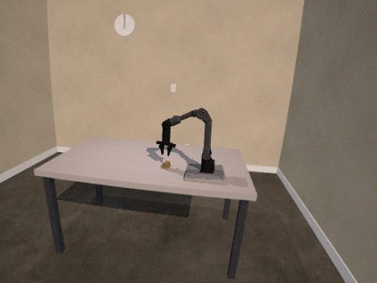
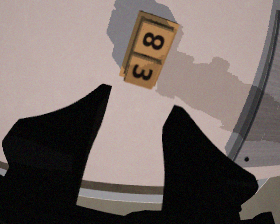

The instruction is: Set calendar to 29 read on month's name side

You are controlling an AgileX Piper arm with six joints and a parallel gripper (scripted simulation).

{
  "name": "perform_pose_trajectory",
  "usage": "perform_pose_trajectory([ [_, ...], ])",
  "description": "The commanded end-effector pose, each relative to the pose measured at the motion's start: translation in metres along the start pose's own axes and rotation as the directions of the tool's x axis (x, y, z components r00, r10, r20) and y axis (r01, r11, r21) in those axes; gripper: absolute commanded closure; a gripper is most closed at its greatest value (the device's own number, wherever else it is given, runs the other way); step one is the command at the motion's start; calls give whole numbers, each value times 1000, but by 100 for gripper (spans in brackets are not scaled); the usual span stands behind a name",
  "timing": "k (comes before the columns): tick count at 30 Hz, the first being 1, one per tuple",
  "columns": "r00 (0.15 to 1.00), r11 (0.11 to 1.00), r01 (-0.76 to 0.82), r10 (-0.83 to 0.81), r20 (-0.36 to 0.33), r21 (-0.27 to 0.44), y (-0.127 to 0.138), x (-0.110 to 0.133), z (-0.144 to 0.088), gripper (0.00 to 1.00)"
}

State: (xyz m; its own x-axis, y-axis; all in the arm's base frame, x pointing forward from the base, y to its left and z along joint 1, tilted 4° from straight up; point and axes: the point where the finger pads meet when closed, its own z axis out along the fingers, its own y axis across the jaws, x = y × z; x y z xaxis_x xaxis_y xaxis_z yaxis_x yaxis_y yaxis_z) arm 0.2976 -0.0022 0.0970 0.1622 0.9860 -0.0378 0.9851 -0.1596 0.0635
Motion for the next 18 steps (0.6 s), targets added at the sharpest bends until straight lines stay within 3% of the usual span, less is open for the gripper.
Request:
perform_pose_trajectory([
  [1,1000,1000,3,-3,2,3,0,0,1,41],
  [18,1000,1000,2,-2,3,4,-1,0,5,41],
])
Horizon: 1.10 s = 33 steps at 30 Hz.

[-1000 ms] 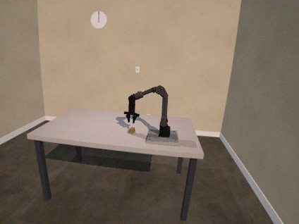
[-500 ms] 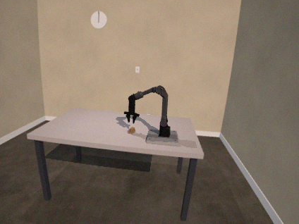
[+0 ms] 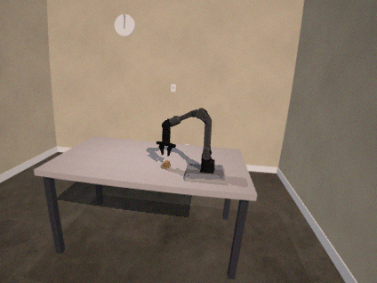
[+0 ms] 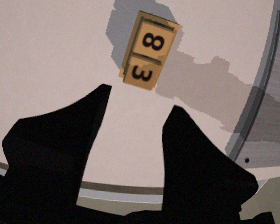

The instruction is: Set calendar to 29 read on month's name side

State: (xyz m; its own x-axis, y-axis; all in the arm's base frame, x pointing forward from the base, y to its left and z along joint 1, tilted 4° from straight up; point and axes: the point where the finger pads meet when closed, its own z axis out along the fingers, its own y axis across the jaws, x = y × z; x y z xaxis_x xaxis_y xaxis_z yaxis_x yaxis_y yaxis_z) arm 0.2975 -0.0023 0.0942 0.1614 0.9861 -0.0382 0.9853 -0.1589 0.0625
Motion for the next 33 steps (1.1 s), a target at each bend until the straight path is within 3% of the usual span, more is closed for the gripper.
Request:
perform_pose_trajectory([
  [1,1000,1000,1,-1,2,3,0,0,3,41],
  [33,1000,1000,1,-1,2,3,-1,1,42,41],
])
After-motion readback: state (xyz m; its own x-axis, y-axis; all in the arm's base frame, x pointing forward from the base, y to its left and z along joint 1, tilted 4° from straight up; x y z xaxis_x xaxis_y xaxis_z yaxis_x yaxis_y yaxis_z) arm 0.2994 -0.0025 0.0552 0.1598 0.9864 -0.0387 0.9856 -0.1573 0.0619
